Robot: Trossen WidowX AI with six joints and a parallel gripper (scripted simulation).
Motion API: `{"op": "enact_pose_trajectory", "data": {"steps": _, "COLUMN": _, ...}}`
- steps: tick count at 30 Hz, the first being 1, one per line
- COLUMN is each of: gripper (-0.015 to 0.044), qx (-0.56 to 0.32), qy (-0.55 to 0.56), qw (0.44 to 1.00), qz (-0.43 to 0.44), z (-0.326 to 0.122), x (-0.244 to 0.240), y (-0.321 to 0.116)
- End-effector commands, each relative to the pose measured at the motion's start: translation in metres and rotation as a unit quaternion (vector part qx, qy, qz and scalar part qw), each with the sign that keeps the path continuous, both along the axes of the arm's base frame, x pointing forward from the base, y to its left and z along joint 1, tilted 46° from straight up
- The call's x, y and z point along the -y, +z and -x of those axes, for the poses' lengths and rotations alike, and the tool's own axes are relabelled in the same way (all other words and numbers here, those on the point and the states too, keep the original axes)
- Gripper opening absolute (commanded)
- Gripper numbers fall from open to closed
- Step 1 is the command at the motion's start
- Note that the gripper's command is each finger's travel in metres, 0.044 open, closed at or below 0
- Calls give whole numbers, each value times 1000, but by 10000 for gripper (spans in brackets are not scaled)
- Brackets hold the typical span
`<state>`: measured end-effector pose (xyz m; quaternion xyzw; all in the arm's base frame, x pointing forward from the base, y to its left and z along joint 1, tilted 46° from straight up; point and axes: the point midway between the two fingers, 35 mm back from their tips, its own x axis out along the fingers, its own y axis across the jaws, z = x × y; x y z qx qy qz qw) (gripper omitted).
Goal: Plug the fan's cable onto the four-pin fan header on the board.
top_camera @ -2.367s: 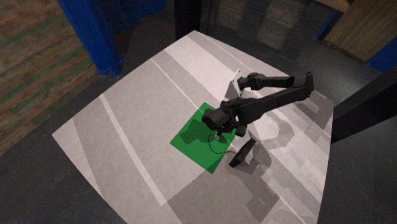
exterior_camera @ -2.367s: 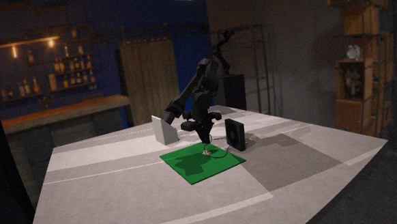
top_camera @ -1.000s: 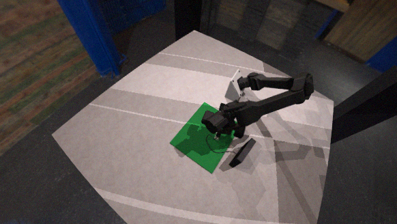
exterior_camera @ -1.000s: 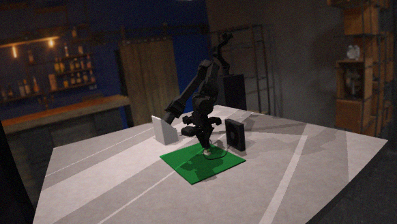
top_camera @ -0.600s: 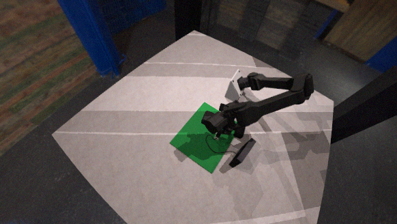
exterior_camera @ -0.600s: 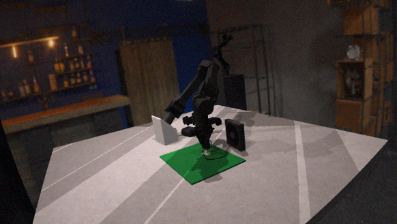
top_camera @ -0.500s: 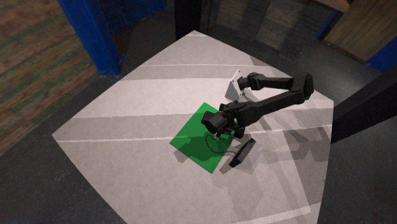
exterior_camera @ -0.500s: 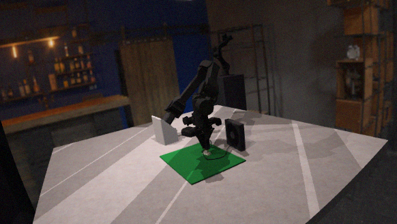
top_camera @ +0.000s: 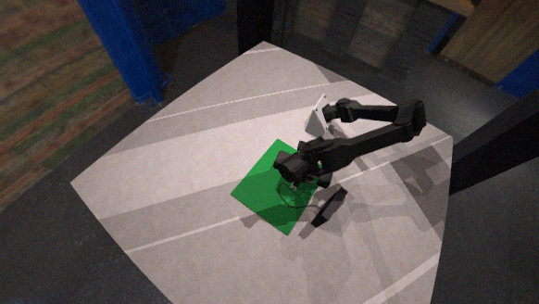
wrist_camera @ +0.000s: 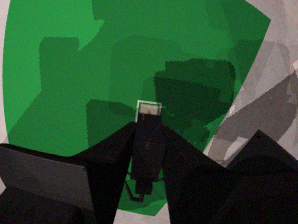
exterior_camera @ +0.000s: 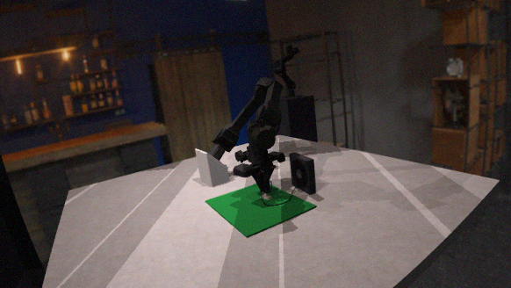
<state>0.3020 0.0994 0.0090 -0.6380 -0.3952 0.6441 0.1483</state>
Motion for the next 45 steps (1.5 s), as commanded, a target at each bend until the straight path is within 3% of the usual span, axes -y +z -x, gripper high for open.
{"op": "enact_pose_trajectory", "data": {"steps": 1, "gripper": 0, "qx": -2, "qy": -2, "qw": 1000, "qz": -2, "z": 0, "x": -1, "y": -1}}
{"op": "enact_pose_trajectory", "data": {"steps": 31, "gripper": 0, "qx": -2, "qy": -2, "qw": 1000, "qz": -3, "z": 3, "x": -13, "y": -13}}
{"op": "enact_pose_trajectory", "data": {"steps": 41, "gripper": 260, "qx": 0, "qy": -2, "qw": 1000, "qz": -3, "z": 2, "x": -11, "y": -11}}
{"op": "enact_pose_trajectory", "data": {"steps": 45, "gripper": 260, "qx": 0, "qy": -2, "qw": 1000, "qz": -2, "z": -1, "x": -3, "y": -3}}
